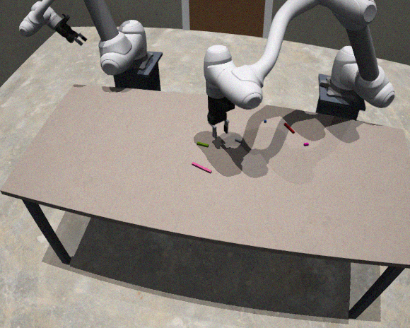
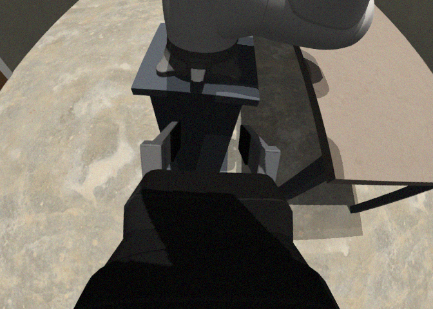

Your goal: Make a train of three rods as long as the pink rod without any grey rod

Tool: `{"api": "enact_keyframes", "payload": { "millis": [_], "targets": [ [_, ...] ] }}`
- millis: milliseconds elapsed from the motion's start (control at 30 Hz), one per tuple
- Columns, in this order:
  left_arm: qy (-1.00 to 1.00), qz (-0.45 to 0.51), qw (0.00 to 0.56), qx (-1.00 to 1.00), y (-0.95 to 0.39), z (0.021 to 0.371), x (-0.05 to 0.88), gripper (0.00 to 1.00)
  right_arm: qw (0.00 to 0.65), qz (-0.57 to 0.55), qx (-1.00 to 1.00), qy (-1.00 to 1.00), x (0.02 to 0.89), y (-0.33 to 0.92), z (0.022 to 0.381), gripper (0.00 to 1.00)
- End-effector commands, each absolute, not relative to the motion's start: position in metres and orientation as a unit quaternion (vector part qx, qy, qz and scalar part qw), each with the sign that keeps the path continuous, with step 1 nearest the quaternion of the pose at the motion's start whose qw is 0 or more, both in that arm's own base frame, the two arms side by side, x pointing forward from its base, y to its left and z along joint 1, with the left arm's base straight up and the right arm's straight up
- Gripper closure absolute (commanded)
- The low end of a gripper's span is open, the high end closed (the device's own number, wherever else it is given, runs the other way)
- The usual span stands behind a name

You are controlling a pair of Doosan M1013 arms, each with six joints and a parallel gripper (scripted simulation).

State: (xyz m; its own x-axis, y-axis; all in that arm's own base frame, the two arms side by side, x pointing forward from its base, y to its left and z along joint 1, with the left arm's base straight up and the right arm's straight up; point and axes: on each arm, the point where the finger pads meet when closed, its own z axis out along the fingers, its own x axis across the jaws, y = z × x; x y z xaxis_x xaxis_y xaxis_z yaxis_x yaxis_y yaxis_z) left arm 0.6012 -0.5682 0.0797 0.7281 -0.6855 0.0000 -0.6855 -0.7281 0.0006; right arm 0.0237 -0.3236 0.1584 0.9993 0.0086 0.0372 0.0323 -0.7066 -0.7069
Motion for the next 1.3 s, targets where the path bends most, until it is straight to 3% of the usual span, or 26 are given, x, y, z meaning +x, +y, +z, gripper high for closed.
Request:
{"api": "enact_keyframes", "payload": {
  "millis": [0,500,1267],
  "targets": [
    [-0.369,0.001,0.0,0.93,-0.569,0.081,0.602,0.0,0.382,-0.016,-0.924,-0.011,0.024,-0.324,0.159,0.0],
    [-0.388,0.001,0.0,0.922,-0.56,0.082,0.604,0.0,0.382,-0.016,-0.924,-0.011,0.024,-0.324,0.159,0.0],
    [-0.674,0.001,0.0,0.738,-0.423,0.094,0.614,0.0,0.382,-0.016,-0.924,-0.011,0.024,-0.324,0.159,0.0]
  ]
}}
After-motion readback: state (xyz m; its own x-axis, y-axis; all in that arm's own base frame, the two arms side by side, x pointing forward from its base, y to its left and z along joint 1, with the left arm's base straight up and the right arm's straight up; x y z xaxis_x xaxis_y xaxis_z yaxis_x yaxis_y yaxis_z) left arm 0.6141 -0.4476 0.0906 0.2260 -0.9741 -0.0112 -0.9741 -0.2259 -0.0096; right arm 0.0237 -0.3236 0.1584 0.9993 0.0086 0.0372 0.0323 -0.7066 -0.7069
